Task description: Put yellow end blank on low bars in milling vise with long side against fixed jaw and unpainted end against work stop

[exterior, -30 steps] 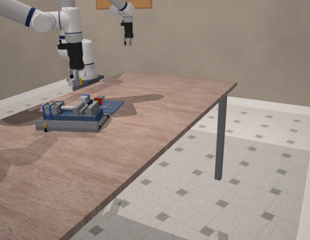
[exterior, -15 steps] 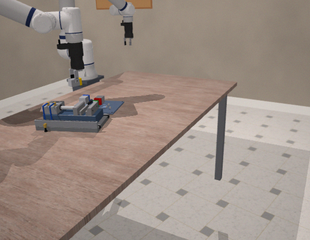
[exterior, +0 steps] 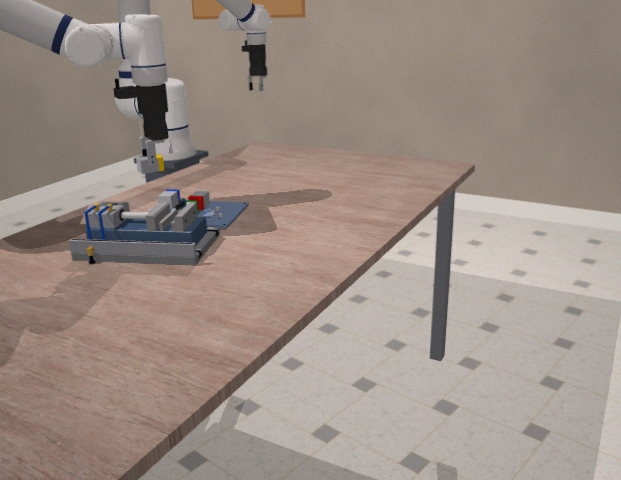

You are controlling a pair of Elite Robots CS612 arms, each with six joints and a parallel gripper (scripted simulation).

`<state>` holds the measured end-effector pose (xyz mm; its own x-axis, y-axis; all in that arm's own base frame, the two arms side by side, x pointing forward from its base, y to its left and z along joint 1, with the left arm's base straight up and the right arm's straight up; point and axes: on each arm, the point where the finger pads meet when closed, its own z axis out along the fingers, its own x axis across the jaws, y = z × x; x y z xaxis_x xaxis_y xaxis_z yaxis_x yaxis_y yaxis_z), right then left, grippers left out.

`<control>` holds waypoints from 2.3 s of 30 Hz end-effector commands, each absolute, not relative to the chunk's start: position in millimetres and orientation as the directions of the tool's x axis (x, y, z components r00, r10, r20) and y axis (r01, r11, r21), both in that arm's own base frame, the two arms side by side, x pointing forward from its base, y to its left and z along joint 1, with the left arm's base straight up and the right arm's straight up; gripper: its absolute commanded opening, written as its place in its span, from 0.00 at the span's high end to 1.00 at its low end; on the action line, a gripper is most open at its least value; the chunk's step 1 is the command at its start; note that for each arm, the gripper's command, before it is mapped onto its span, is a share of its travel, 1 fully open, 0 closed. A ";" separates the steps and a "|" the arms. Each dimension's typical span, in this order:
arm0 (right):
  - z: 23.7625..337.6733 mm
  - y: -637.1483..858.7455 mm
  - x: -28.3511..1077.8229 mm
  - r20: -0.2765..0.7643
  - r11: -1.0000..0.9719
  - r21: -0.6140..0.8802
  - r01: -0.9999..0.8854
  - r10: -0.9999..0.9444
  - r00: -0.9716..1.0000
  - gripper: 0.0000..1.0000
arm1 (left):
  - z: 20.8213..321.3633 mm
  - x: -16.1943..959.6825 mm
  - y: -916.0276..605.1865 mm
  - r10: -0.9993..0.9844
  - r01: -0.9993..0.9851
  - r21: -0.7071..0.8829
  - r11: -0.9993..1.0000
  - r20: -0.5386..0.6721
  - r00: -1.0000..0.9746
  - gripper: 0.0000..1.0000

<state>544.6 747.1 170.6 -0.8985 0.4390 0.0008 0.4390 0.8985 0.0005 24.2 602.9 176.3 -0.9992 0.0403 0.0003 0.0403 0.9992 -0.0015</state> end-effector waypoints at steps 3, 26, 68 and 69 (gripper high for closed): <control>171.9 747.5 545.0 0.000 0.871 0.002 0.491 0.491 -0.871 1.00 | 177.0 24.4 603.5 0.040 0.040 0.000 0.999 0.000 -0.999 0.00; 171.9 747.5 545.0 0.000 0.709 0.002 0.706 0.706 -0.709 1.00 | 177.0 24.4 603.5 0.040 0.040 0.000 0.999 0.000 -0.999 0.00; 171.9 747.5 545.0 0.001 0.276 0.001 0.961 0.961 -0.276 1.00 | 177.0 24.4 603.5 0.040 0.040 0.000 0.999 0.000 -0.999 0.00; 171.9 747.5 545.0 0.001 0.276 0.001 0.961 0.961 -0.276 1.00 | 177.0 24.4 603.5 0.040 0.040 0.000 0.999 0.000 -0.999 0.00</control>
